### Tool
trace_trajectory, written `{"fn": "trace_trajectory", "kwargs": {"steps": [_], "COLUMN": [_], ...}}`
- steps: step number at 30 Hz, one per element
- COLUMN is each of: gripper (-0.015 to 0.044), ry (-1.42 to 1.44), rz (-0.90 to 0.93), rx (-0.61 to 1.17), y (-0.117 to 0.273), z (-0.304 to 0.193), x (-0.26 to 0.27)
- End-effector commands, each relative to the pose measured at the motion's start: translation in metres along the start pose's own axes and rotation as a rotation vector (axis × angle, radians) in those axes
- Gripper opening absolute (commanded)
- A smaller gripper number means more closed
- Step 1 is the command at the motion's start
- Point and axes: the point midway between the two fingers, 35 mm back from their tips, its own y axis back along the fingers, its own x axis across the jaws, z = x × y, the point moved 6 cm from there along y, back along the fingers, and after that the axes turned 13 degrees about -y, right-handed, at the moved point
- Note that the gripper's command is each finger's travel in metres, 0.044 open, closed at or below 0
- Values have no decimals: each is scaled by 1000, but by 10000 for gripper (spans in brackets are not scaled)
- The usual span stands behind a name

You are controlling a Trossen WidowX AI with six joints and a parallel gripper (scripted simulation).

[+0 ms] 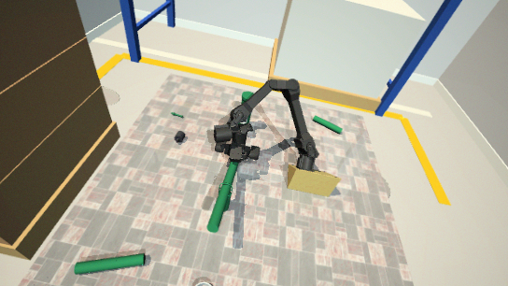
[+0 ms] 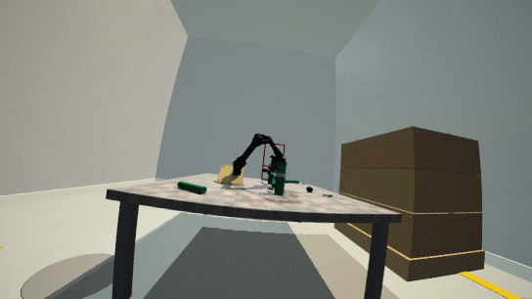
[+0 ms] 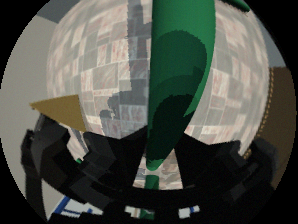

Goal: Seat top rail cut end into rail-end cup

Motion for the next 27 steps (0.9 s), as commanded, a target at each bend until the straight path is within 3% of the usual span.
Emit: {"fn": "trace_trajectory", "kwargs": {"steps": [1, 14, 27], "gripper": [0, 0, 0], "ry": [11, 28, 30], "rz": [-15, -80, -71], "rx": [54, 255, 248], "y": [12, 53, 51], "z": [-4, -26, -24], "x": [-3, -13, -11]}}
